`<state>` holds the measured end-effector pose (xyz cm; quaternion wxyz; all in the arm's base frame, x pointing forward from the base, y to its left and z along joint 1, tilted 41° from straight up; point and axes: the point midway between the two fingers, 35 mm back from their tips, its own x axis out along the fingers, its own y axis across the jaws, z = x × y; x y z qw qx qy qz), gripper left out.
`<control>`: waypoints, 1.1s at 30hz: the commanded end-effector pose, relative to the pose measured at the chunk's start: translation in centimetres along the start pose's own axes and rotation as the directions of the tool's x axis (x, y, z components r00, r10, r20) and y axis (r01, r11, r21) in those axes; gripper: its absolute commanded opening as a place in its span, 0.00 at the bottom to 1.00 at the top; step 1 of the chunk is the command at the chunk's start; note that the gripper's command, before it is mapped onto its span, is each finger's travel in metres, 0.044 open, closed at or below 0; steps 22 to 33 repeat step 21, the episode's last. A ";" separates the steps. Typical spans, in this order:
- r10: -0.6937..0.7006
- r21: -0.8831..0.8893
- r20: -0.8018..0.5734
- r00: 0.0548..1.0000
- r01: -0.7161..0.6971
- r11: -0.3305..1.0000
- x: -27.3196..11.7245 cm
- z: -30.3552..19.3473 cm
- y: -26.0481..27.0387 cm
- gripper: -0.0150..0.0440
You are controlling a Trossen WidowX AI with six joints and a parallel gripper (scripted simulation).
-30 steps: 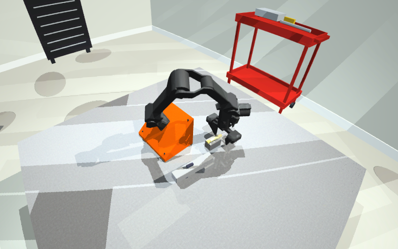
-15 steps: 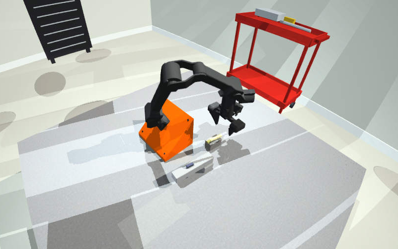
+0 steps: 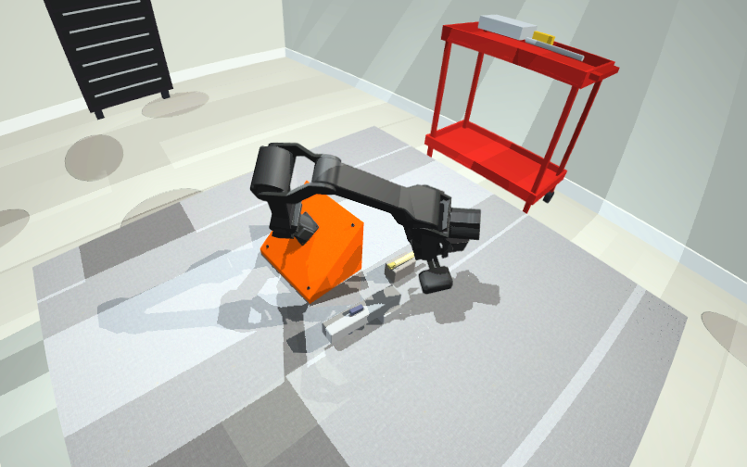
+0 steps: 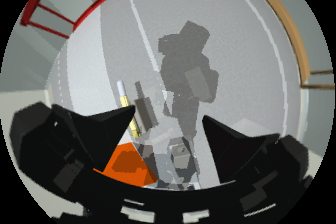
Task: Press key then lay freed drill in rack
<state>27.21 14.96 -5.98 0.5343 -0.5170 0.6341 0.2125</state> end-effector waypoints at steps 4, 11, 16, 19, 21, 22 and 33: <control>-0.020 0.370 0.121 0.992 -0.026 0.929 -0.1 -4.5 -7.2 1.00; -0.145 0.710 0.194 0.970 -0.037 0.703 -0.4 -11.6 -14.0 1.00; -0.269 0.882 0.180 0.946 -0.034 0.471 -0.9 -18.1 -17.6 1.00; -0.348 0.950 0.140 0.927 -0.027 0.311 -1.3 -22.5 -19.0 1.00; -0.397 0.980 0.100 0.912 -0.020 0.200 -1.6 -25.6 -19.5 1.00; -0.397 0.980 0.100 0.912 -0.020 0.200 -1.6 -25.6 -19.5 1.00; -0.397 0.980 0.100 0.912 -0.020 0.200 -1.6 -25.6 -19.5 1.00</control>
